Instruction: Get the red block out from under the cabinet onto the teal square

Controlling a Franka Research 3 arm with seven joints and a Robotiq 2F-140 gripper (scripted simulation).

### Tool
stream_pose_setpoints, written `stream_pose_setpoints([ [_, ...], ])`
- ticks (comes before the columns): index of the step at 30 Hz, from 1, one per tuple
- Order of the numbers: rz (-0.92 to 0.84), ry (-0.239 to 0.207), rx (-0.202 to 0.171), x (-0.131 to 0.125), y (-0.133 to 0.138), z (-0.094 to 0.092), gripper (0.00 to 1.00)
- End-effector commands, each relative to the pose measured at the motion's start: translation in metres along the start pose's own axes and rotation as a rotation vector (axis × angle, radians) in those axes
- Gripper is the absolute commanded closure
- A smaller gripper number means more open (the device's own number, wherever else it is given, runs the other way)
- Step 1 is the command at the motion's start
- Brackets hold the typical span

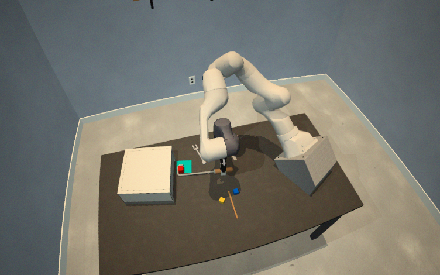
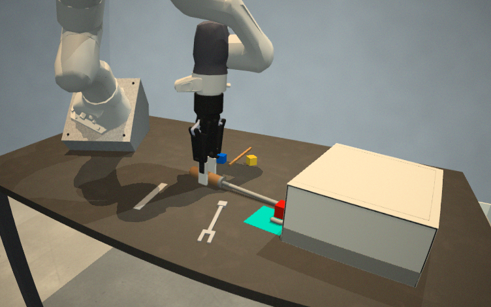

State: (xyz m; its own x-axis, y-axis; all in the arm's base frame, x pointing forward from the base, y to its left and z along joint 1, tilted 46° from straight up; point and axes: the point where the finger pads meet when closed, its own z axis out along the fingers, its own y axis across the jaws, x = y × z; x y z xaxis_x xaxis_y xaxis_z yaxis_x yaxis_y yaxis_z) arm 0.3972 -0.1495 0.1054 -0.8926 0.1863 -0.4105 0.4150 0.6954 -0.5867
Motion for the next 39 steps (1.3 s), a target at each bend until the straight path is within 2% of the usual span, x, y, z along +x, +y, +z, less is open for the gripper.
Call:
stream_pose_setpoints([
  [1,0.005,-0.004,-0.002,-0.001,0.001,-0.001,1.00],
  [26,0.005,-0.004,-0.002,-0.001,0.000,-0.001,1.00],
  [39,0.008,-0.004,-0.002,0.004,-0.011,-0.001,1.00],
])
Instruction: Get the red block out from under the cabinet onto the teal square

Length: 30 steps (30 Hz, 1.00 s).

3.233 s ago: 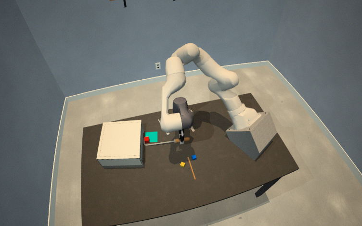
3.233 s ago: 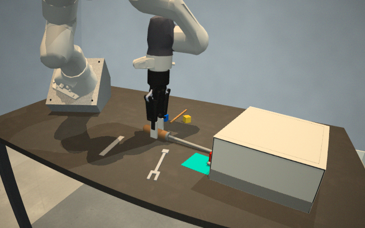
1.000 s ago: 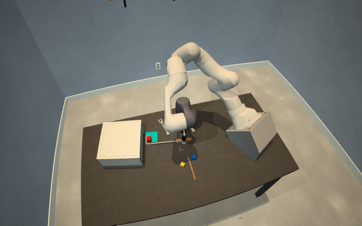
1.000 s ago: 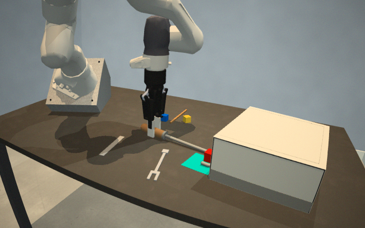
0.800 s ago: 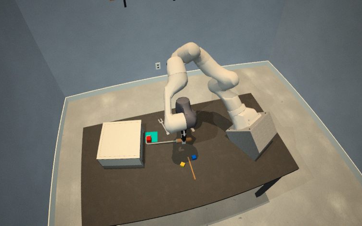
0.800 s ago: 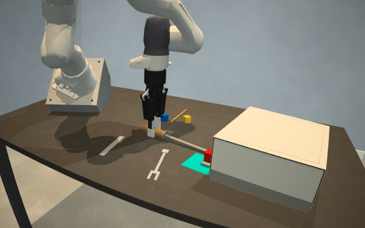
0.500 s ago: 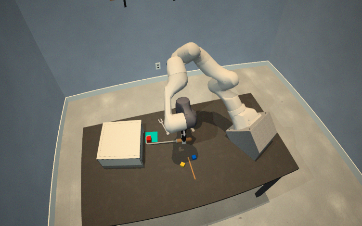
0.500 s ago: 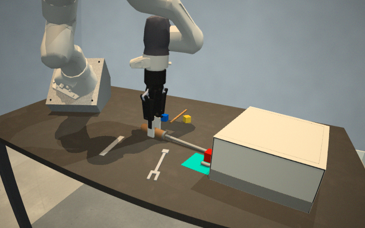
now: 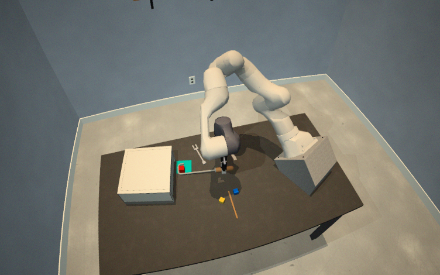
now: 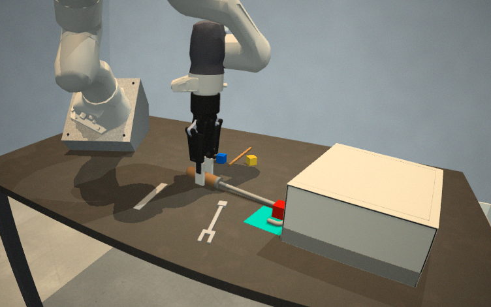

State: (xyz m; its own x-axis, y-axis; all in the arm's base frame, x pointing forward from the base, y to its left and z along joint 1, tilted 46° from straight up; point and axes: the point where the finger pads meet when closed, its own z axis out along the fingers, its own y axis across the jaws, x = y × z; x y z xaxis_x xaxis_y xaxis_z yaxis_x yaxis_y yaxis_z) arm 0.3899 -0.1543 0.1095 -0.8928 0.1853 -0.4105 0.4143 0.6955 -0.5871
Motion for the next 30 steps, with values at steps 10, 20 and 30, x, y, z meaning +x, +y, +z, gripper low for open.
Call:
stream_pose_setpoints([
  [10,0.015,-0.003,-0.002,0.007,-0.021,0.000,1.00],
  [20,0.017,-0.003,-0.002,0.010,-0.029,0.000,1.00],
  [30,0.018,-0.003,-0.002,0.010,-0.030,0.000,1.00],
])
